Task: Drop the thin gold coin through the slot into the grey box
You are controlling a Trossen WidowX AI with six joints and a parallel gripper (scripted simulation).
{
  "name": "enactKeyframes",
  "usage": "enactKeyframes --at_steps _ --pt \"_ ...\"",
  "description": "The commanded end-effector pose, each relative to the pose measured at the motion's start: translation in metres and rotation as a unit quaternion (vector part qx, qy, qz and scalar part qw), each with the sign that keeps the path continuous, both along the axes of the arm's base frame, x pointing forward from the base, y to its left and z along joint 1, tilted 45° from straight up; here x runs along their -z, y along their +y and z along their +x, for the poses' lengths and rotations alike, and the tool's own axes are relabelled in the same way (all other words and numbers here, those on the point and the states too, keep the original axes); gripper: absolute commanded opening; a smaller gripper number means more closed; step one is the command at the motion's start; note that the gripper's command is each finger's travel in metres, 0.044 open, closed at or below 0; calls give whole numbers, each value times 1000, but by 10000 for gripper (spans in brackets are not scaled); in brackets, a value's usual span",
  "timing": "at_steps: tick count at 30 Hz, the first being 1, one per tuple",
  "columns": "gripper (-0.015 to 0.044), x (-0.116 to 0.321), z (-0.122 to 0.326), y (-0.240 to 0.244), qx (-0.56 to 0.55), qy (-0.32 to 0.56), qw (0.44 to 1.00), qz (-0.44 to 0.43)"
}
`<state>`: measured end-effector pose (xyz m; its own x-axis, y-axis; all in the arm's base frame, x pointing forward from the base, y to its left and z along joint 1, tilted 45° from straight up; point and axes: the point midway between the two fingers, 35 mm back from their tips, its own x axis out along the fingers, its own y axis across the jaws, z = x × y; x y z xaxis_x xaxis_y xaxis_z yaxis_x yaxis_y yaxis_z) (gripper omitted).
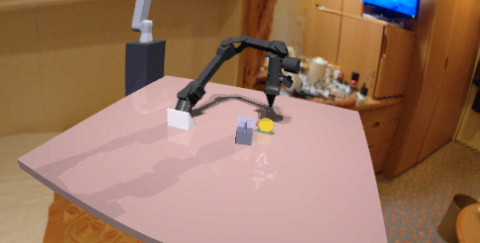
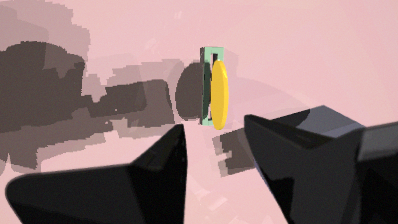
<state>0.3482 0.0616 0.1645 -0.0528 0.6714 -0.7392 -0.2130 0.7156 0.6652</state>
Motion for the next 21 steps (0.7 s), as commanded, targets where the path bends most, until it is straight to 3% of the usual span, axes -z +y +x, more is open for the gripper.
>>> enactKeyframes --at_steps 1,21 --pt "161 5 -1 -26 50 63 997 20" --pt "161 34 -7 5 42 62 997 17"
